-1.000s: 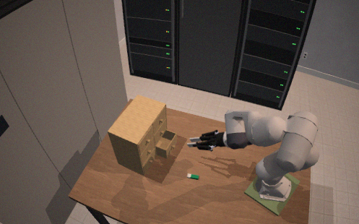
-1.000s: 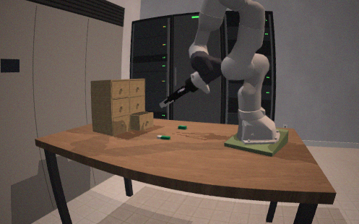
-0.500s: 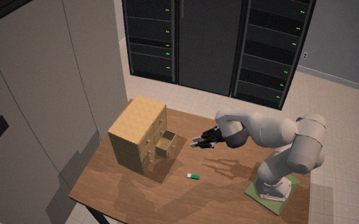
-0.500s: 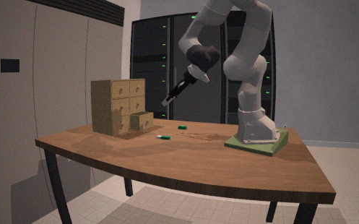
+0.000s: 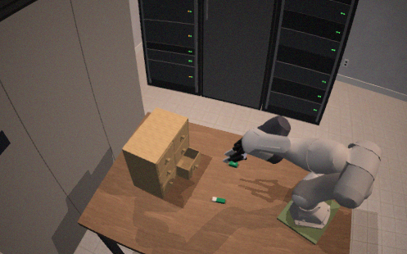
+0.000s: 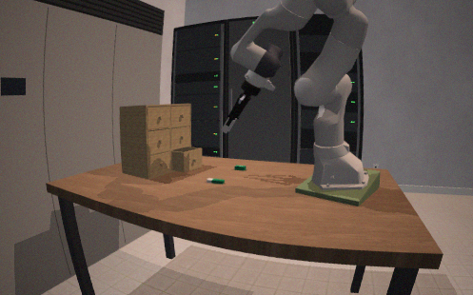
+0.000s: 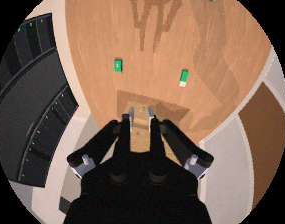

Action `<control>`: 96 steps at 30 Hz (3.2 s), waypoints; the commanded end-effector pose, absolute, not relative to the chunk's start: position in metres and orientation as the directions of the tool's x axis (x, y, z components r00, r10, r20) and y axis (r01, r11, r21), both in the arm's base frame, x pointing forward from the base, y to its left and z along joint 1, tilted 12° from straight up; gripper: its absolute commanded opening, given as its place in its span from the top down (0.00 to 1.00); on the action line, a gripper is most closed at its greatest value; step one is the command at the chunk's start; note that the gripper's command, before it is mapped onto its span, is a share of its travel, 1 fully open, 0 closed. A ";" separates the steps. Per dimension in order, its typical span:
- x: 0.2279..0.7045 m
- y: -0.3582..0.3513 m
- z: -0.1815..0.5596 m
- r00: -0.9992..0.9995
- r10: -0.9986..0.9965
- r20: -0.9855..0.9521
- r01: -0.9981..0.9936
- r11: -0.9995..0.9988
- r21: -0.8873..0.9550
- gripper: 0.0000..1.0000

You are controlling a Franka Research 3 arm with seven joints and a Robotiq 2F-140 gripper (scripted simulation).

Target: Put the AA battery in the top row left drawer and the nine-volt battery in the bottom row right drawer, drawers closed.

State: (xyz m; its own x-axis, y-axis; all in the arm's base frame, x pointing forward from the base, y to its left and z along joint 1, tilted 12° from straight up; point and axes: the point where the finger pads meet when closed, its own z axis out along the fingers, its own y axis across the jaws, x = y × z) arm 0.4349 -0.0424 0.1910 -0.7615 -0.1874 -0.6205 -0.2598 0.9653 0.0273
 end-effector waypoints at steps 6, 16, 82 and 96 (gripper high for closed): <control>0.414 -0.036 0.198 -0.895 0.016 -0.446 -0.080 0.977 0.197 0.80; 0.387 -0.043 0.222 -0.980 -0.041 -0.195 -0.080 0.977 0.196 0.80; 0.401 -0.059 0.225 -0.695 -0.677 -0.242 -0.713 0.693 0.106 0.80; 0.411 -0.065 0.218 -0.494 -0.824 -0.277 -0.863 0.504 0.041 0.80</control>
